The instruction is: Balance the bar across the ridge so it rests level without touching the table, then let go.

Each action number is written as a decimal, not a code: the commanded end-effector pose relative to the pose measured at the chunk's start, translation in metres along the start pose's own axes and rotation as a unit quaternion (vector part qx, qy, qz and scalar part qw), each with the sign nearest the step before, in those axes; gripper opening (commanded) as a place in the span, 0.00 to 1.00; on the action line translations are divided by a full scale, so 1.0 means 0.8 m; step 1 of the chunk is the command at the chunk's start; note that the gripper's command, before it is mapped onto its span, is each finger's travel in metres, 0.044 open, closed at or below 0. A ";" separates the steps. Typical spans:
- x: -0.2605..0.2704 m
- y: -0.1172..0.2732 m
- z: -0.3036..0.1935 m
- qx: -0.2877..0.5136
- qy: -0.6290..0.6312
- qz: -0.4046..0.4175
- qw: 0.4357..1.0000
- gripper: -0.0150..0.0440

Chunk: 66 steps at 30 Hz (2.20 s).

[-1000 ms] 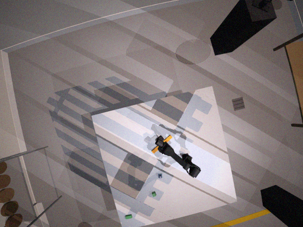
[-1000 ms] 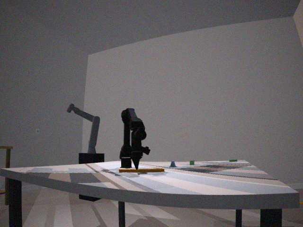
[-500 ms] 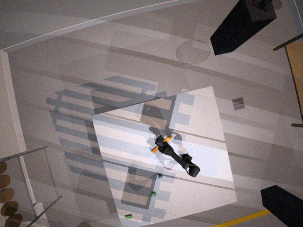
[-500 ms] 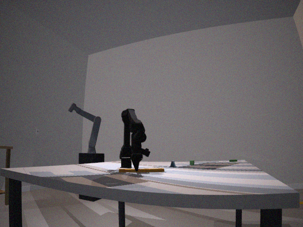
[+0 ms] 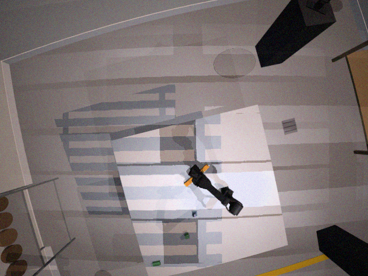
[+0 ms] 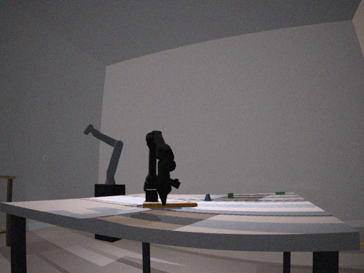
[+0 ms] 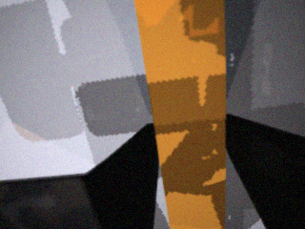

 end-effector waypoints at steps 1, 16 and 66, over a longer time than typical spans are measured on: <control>0.000 0.000 0.000 0.000 0.000 0.000 1.000 0.44; -0.004 0.033 0.001 0.001 -0.001 0.000 1.000 0.25; 0.020 0.116 0.091 0.000 -0.070 0.001 0.998 0.25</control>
Point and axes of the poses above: the point midway between the two fingers, 35 mm back from their tips, its own y axis back along the fingers, its own x axis across the jaws, z = x × y, the point moved 4 cm from there along y, back along the fingers, and after that the axes turned 4 degrees about y, right-handed, at the moved point
